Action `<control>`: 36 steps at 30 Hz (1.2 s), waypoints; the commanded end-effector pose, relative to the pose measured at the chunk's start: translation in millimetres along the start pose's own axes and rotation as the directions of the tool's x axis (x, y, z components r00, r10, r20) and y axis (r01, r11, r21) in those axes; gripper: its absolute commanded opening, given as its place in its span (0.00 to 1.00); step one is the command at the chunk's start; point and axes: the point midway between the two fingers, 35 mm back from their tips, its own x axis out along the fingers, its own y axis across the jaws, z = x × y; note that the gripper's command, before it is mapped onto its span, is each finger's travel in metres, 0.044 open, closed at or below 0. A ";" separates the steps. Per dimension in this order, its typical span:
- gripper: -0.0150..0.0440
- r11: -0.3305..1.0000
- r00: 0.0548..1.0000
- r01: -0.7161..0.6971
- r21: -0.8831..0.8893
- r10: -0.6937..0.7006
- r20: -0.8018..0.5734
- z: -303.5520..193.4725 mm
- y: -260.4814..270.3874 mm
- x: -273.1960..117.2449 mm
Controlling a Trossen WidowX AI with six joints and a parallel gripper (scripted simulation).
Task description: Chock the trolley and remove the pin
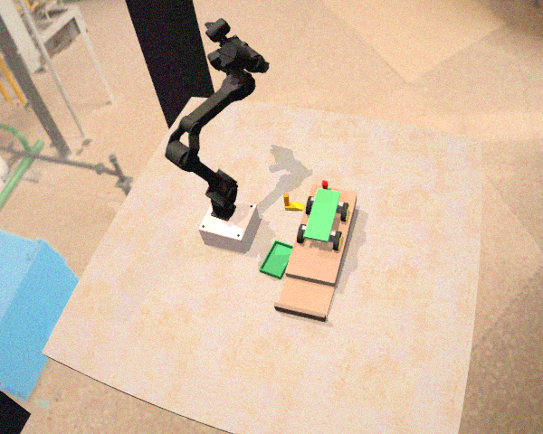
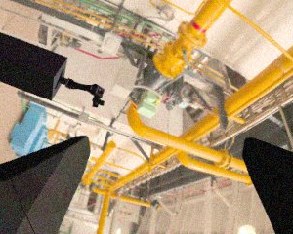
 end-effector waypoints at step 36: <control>0.58 -0.014 -0.121 0.633 0.774 0.986 0.116 97.4 345.3 -288.8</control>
